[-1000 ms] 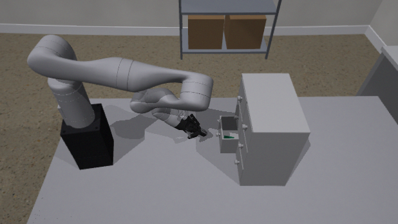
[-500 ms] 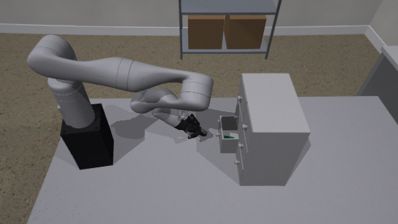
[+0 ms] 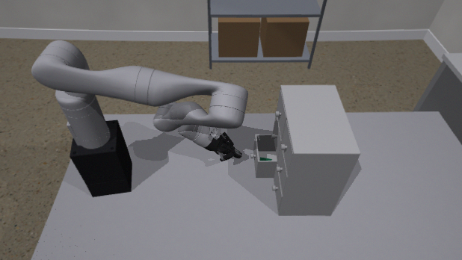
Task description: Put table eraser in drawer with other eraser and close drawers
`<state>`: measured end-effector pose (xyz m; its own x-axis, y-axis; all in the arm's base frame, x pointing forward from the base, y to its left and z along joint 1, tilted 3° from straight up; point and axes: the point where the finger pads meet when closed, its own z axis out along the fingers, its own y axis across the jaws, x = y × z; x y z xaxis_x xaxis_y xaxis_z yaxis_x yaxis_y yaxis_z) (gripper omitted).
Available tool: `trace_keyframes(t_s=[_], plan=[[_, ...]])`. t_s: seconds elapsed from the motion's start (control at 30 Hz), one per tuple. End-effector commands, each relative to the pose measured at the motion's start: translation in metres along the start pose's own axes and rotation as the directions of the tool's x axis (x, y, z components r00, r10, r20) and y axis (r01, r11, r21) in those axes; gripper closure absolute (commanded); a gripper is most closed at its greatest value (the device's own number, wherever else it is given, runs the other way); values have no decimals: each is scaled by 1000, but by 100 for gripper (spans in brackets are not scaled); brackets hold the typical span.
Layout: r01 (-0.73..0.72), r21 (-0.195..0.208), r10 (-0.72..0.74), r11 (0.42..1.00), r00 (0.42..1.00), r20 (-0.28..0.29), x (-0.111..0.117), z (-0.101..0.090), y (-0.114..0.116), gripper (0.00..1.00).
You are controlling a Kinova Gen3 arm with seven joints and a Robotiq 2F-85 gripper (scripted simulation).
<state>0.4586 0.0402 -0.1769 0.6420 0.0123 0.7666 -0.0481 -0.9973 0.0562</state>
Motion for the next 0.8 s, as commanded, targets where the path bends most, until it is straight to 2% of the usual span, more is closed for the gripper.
trace_keyframes(t_s=[0.0,0.77], plan=[[-1,-2,1,1000,1000,-6,5,2,1,100],[-1,-2,1,1000,1000,-6,23,24,1,100]])
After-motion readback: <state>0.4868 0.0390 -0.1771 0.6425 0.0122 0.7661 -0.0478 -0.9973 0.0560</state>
